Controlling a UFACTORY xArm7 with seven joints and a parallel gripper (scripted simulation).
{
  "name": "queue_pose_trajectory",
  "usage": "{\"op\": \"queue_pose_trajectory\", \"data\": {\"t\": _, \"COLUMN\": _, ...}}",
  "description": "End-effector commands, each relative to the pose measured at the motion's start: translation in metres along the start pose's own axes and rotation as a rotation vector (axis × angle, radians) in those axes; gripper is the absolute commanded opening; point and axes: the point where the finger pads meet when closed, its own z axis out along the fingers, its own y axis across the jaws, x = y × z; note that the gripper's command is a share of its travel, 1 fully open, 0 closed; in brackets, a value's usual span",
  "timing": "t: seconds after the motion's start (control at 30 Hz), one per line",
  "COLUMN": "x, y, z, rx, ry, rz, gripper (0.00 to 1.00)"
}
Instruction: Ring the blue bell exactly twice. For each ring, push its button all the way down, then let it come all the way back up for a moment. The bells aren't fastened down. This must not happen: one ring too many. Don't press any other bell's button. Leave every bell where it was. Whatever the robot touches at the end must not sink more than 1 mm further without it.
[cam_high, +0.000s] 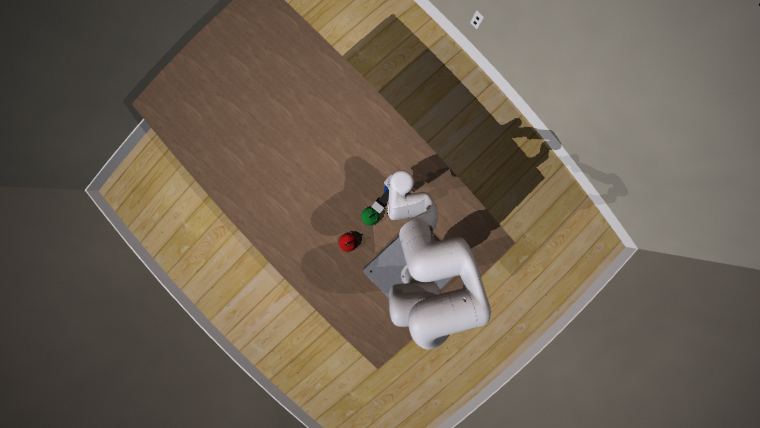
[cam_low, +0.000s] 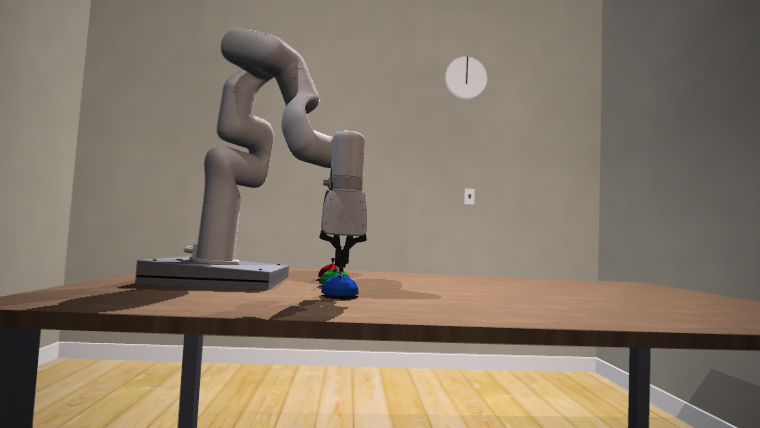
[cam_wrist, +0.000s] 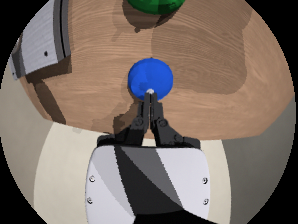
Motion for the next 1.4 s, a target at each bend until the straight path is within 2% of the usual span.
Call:
{"op": "queue_pose_trajectory", "data": {"t": 0.0, "x": -0.0009, "y": 0.0012, "z": -0.0013, "rx": -0.003, "ry": -0.003, "rz": 0.000, "gripper": 0.00}}
{"op": "queue_pose_trajectory", "data": {"t": 1.37, "x": -0.0011, "y": 0.0012, "z": -0.0077, "rx": -0.003, "ry": -0.003, "rz": 0.000, "gripper": 0.00}}
